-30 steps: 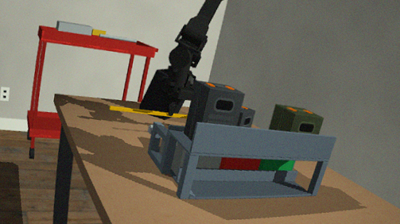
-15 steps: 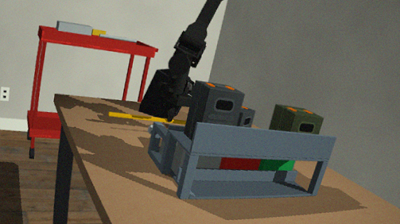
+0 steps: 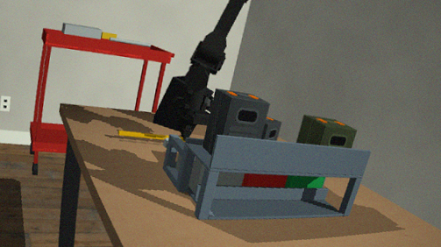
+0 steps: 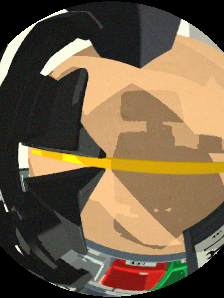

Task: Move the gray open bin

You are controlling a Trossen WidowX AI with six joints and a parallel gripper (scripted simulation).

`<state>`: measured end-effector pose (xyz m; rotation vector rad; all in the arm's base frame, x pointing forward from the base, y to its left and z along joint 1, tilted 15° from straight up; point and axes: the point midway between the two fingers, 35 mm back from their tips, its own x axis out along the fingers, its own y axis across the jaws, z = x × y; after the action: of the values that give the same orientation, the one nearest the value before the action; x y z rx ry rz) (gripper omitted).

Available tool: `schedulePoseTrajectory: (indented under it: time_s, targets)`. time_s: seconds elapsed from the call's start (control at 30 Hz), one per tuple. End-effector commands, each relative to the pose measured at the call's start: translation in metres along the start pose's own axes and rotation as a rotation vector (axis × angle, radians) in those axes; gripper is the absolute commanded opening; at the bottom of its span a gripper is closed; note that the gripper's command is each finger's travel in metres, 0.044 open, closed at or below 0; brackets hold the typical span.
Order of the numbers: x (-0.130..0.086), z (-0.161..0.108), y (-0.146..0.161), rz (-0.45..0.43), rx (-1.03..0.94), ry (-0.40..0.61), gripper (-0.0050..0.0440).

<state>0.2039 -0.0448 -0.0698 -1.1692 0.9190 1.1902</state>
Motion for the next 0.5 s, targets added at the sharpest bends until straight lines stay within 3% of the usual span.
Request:
schedulePoseTrajectory:
  time_s: [0.0, 0.47]
  targets:
    - [-0.001, -0.002, -0.005, -0.017, 0.001, 0.01, 0.0]
    - [0.011, -0.002, -0.005, -0.017, 0.001, 0.01, 0.0]
